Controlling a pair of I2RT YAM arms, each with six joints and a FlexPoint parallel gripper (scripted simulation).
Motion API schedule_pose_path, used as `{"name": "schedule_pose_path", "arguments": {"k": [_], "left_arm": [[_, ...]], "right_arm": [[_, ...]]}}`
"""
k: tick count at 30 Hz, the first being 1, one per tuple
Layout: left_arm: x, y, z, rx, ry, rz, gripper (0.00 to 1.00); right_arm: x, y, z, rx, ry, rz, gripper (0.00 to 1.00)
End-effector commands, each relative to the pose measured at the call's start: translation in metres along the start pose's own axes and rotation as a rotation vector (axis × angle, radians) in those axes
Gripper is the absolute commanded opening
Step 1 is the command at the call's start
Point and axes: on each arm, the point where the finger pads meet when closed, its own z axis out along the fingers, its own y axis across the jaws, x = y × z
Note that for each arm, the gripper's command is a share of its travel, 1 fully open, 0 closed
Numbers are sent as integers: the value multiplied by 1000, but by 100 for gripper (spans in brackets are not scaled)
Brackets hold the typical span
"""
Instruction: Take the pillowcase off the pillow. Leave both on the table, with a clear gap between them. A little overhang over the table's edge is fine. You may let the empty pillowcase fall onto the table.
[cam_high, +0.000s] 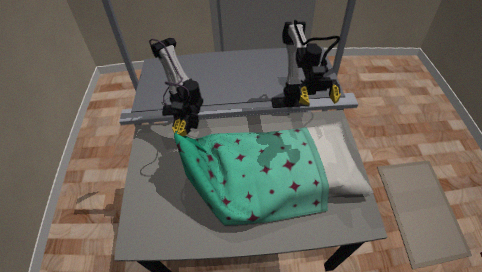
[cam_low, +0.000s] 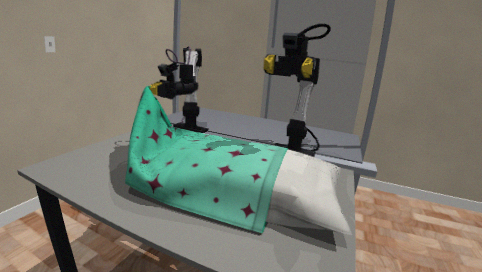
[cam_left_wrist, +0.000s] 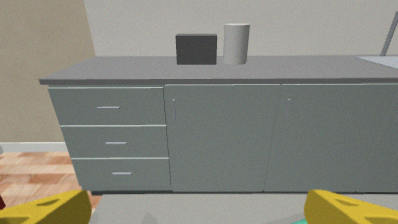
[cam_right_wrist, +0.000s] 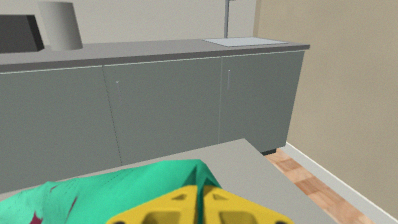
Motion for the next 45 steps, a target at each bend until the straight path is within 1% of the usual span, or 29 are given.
{"name": "schedule_pose_path", "arguments": {"k": [1,16,19,23,26,29,30,32,37,45], "left_arm": [[-18,-4,-2,18,-36,-7,100],[-18,-4,-2,18,-36,-7,100],[-18,-4,-2,18,-36,-7,100],[-18,-4,-2,18,-36,-7,100],[-18,-4,-2,18,-36,-7,100],[-18,-4,-2,18,-36,-7,100],[-18,-4,-2,18,-36,-7,100],[-18,-4,-2,18,-36,-7,100],[-18,-4,-2,18,-36,-7,100],[-18,-4,-2,18,-36,-7,100]], "right_arm": [[-2,-10,1,41,-37,42,0],[38,-46,-4,117,-32,34,0],[39,-48,-4,122,-36,40,0],[51,-58,-7,143,-29,28,0],[54,-63,-9,150,-31,27,0],[51,-61,-7,148,-32,28,0],[59,-63,-9,149,-14,9,0],[63,-65,-9,156,-7,3,0],[63,-69,-9,166,-22,20,0],[77,-87,-12,214,-41,38,0]]}}
